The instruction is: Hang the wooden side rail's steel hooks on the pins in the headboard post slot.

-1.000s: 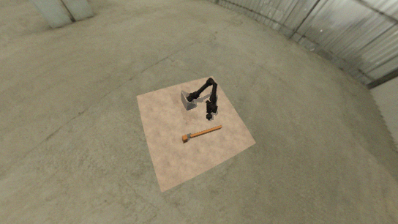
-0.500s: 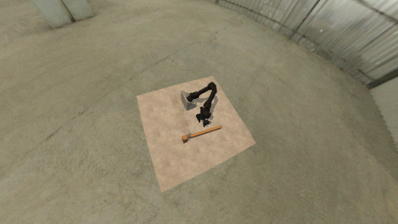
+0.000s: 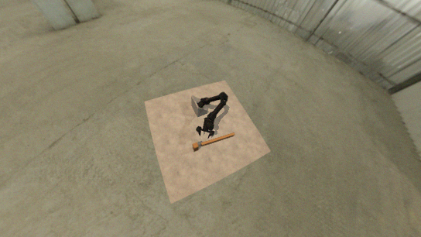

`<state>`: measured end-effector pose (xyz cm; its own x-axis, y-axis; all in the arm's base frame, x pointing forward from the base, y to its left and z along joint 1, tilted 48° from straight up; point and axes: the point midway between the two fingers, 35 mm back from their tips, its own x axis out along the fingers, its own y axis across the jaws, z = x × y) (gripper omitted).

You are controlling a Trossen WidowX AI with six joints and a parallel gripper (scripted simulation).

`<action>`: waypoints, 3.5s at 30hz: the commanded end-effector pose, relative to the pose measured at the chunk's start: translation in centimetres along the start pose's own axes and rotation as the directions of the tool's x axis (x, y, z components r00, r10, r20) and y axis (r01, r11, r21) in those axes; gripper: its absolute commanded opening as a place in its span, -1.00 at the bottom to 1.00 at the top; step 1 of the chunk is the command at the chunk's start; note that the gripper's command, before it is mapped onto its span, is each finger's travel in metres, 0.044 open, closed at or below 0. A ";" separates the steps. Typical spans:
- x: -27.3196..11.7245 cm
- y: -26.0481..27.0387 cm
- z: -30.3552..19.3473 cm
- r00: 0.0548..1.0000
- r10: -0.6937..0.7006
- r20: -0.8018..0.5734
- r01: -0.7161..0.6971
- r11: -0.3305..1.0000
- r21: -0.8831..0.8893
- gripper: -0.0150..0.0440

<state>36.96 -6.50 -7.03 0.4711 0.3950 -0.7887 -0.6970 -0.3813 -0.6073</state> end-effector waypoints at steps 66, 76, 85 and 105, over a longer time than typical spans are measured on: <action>3.6 2.5 -0.4 0.957 0.175 -0.232 0.283 -0.380 0.880 1.00; 3.6 1.8 -0.2 0.945 0.185 -0.269 0.314 -0.744 0.590 1.00; 3.6 1.3 0.1 0.934 0.191 -0.301 0.264 -0.939 0.222 1.00; 3.6 1.0 0.2 0.928 0.194 -0.317 0.184 -0.981 -0.059 1.00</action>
<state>38.14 -5.45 -10.46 0.4768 0.0386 -0.8782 0.7544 0.4949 0.4313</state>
